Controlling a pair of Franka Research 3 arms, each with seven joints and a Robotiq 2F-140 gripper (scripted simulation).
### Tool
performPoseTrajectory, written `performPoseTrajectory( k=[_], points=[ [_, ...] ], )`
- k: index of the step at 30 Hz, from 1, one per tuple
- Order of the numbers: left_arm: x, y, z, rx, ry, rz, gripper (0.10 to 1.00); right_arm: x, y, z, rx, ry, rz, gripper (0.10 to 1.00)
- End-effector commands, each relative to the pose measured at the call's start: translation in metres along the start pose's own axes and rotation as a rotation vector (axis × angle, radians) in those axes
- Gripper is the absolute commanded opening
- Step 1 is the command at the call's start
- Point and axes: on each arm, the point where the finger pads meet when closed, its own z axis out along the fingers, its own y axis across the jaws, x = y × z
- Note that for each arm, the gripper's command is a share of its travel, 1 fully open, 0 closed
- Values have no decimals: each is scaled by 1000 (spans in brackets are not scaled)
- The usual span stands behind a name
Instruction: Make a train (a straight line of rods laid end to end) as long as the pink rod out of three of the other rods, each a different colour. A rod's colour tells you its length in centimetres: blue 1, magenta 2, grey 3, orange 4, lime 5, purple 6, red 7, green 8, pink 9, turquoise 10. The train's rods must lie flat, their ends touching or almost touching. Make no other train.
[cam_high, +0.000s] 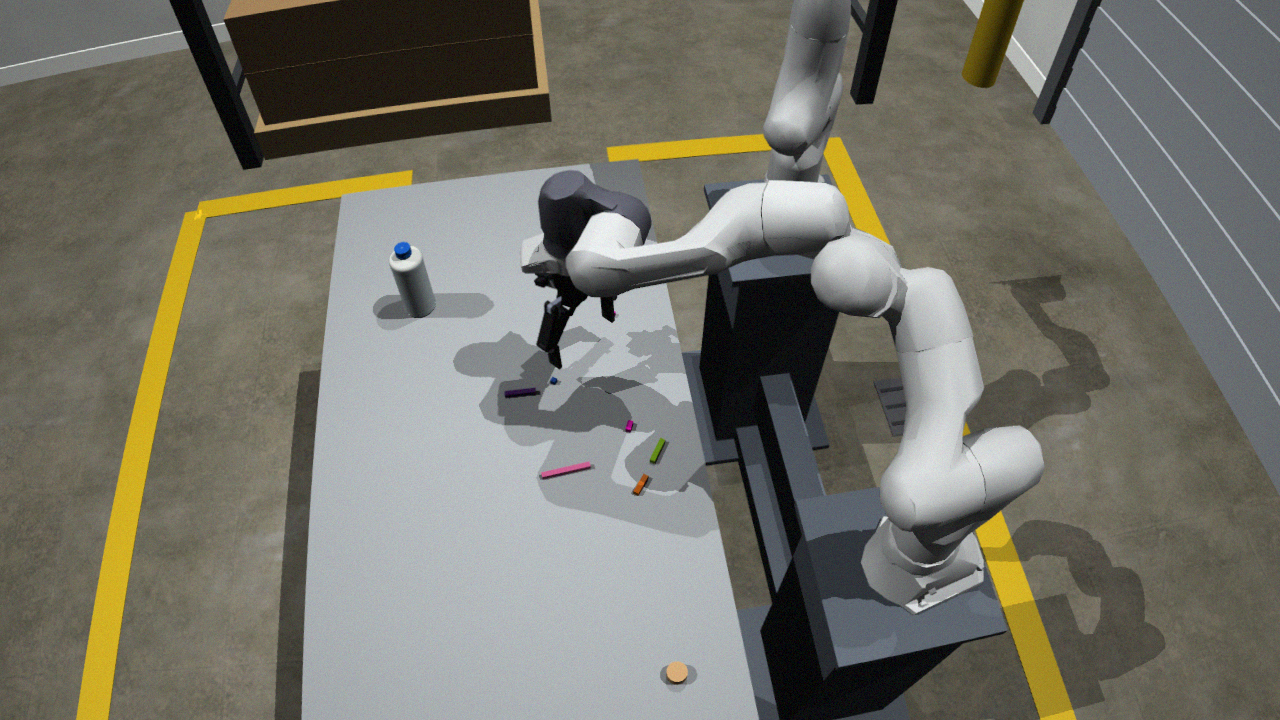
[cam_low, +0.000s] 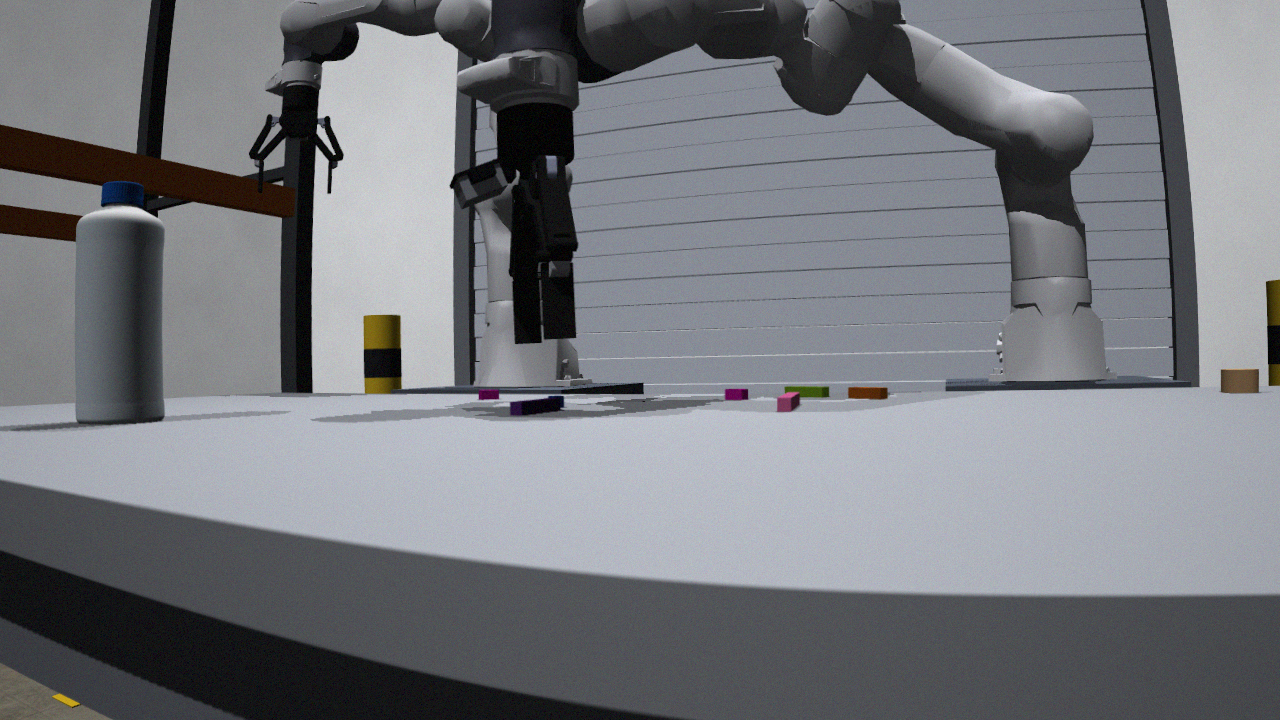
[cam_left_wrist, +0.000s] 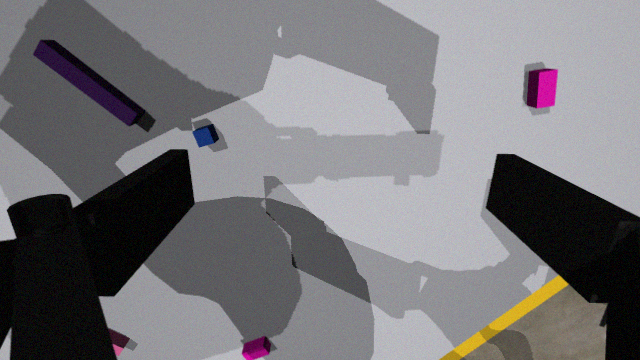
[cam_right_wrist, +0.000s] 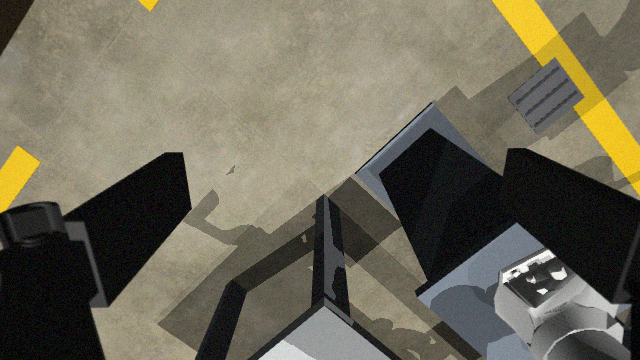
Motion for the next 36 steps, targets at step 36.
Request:
performPoseTrajectory(
  k=[36],
  points=[
    [15,56,-4,9,12,799,1000,-1,0,0,-2,-2,6,1000]
  ],
)
